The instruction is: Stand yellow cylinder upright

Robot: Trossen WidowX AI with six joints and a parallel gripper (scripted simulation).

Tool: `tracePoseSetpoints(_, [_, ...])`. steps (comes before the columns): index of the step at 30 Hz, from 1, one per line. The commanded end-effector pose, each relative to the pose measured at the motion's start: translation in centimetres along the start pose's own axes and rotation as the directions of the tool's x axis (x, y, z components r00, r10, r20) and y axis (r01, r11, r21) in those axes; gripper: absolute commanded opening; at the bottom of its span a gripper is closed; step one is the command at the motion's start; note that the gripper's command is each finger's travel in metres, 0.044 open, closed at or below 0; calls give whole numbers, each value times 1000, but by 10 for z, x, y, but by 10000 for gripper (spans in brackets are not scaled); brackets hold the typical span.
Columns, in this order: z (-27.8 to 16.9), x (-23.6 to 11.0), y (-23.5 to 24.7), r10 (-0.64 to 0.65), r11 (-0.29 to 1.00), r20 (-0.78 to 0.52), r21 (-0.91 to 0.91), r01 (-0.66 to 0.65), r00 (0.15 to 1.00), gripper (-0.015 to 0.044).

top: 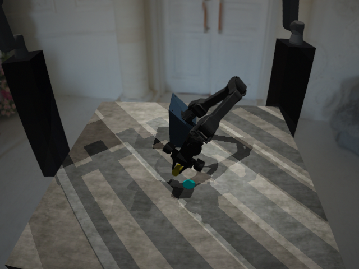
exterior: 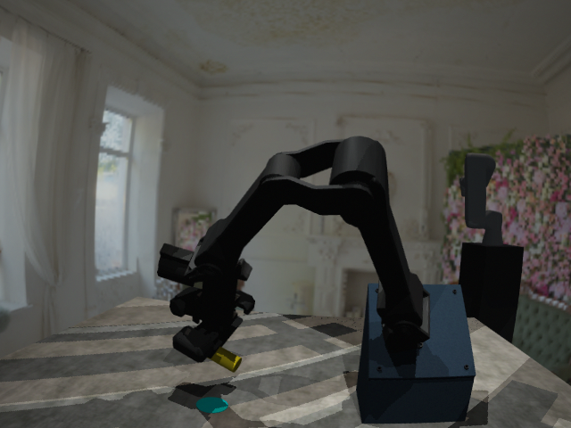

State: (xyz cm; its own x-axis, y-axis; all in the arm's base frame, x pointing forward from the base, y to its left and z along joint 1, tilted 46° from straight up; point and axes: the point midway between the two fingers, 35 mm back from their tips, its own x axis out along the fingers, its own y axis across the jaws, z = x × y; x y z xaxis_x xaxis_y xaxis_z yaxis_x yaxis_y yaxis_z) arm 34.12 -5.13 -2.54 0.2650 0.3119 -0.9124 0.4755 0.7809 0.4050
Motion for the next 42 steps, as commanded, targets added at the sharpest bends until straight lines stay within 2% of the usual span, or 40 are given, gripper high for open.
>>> tracePoseSetpoints(1, [1, 2, -1, -16, 1000, 25, 3, 16, 1000, 105])
tracePoseSetpoints(42, [4, 14, 1, -100, 995, 271, 23, 97, 957, 105])
